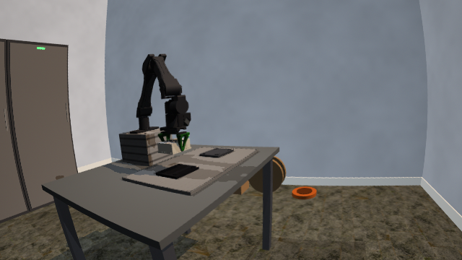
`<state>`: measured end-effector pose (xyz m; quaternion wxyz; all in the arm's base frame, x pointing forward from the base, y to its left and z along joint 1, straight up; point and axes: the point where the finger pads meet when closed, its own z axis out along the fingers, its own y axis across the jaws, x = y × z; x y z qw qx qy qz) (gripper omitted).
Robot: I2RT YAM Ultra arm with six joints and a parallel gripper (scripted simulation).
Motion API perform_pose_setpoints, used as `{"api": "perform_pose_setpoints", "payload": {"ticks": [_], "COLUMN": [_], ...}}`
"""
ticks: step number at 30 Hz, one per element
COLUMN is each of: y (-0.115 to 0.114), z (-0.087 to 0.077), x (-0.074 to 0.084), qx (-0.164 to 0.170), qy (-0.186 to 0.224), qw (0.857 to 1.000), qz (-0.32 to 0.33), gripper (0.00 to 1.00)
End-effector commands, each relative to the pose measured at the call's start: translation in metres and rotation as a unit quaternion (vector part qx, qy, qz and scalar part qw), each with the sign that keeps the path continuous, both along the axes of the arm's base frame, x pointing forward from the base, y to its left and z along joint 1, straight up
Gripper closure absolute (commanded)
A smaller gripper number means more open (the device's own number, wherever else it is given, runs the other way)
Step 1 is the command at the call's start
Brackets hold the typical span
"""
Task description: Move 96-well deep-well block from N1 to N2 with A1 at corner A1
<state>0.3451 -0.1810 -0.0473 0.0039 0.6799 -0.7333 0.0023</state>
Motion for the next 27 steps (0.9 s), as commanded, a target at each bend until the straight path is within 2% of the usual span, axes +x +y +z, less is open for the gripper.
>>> {"api": "perform_pose_setpoints", "payload": {"ticks": [1,11,13,27], "y": [-0.001,-0.001,0.006,0.050], "z": [0.007,0.007,0.007,0.007], "x": [0.003,0.003,0.003,0.004], "qx": [-0.001,-0.001,-0.001,0.000], "qy": [-0.007,-0.007,-0.007,-0.007], "qw": [1.000,1.000,1.000,1.000], "qz": [0.001,0.001,-0.023,-0.023], "gripper": [1.00,1.00,1.00,1.00]}}
